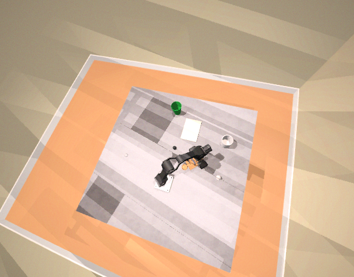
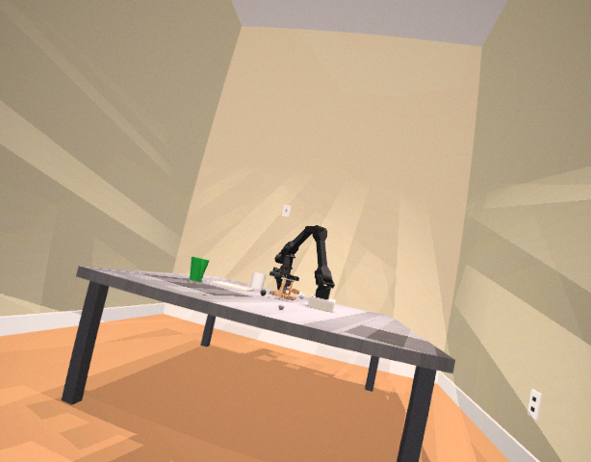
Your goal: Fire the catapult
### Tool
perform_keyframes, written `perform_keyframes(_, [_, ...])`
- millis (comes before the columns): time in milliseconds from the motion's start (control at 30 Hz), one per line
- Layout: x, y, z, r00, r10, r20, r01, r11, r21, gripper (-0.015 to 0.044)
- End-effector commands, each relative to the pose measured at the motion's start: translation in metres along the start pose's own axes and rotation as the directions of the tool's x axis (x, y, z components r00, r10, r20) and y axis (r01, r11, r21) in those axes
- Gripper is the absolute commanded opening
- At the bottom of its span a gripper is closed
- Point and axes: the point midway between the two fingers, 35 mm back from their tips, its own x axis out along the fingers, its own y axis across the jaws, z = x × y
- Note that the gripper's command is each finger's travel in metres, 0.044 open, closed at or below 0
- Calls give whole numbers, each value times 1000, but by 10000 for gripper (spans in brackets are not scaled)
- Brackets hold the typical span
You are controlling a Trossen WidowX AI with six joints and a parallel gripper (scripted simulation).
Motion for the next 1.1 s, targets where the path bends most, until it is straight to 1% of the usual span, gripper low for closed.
perform_keyframes(0, [-1,0,0,1000,1,1,-1,1000,0,289])
perform_keyframes(133, [-3,0,1,1000,1,1,-1,1000,0,394])
perform_keyframes(200, [-24,0,3,1000,1,1,-1,1000,0,440])
perform_keyframes(333, [-90,0,2,1000,0,1,0,1000,0,440])
perform_keyframes(400, [-101,0,0,1000,0,1,0,1000,0,440])
perform_keyframes(467, [-101,0,0,1000,0,1,0,1000,0,440])
perform_keyframes(500, [-84,0,4,1000,0,14,0,1000,0,440])
perform_keyframes(667, [-84,0,4,1000,0,14,0,1000,0,440])
perform_keyframes(767, [-96,-1,-2,1000,-2,5,2,1000,10,440])
perform_keyframes(833, [-96,-1,-2,1000,-2,5,2,1000,10,440])
perform_keyframes(900, [-86,-1,-1,1000,-3,5,3,1000,9,440])
perform_keyframes(967, [-60,-1,-1,1000,-3,5,2,1000,9,440])
perform_keyframes(1000, [-52,-1,-2,1000,-2,5,2,1000,10,440])
perform_keyframes(1067, [-49,-1,-2,1000,-2,5,2,1000,10,440])
